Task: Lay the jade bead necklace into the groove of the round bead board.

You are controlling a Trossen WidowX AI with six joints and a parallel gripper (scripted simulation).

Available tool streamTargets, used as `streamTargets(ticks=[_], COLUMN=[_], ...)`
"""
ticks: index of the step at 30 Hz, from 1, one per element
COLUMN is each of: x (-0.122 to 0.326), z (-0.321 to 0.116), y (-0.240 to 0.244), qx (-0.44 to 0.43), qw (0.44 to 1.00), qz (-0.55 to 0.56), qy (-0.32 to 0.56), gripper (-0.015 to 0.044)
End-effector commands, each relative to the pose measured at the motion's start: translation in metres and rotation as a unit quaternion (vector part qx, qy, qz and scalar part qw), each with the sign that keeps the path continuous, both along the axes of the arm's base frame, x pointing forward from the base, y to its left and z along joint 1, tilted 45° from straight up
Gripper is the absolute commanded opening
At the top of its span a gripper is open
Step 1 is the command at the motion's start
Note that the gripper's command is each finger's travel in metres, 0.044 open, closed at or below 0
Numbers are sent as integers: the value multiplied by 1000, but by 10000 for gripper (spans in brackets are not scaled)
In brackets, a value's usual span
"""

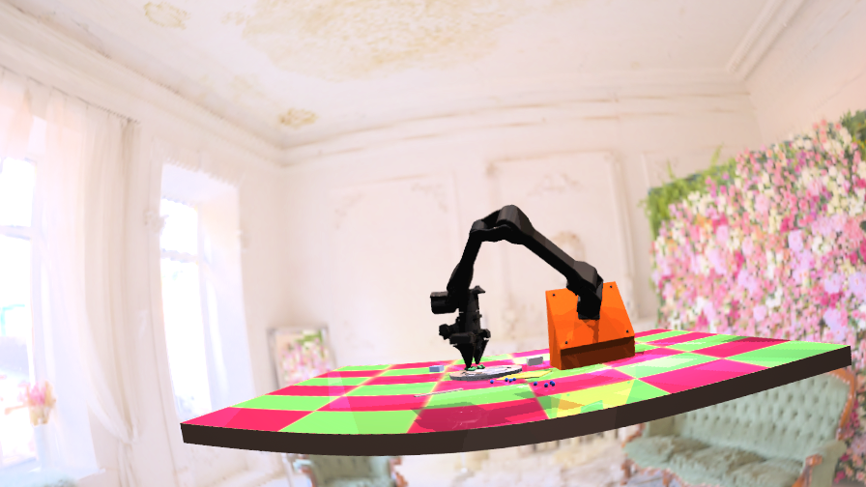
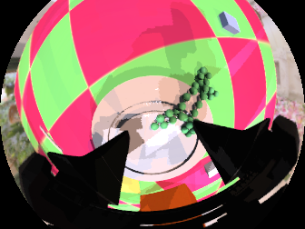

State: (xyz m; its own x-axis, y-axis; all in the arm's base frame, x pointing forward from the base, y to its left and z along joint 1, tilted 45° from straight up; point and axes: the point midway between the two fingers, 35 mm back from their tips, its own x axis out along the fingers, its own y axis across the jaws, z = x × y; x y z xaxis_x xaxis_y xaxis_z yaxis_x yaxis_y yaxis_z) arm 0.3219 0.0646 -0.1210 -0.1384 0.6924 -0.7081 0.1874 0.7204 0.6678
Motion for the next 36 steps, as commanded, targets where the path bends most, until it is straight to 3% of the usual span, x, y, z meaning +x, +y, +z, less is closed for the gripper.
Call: streamTargets(ticks=[1,33,36], x=[0,-2,3], z=[8,10,4], y=[-8,-12,-22], qx=[-1,-1,-2], qw=[1000,1000,1000], qz=[2,2,-2], qy=[2,3,6], gripper=[440,440,361])
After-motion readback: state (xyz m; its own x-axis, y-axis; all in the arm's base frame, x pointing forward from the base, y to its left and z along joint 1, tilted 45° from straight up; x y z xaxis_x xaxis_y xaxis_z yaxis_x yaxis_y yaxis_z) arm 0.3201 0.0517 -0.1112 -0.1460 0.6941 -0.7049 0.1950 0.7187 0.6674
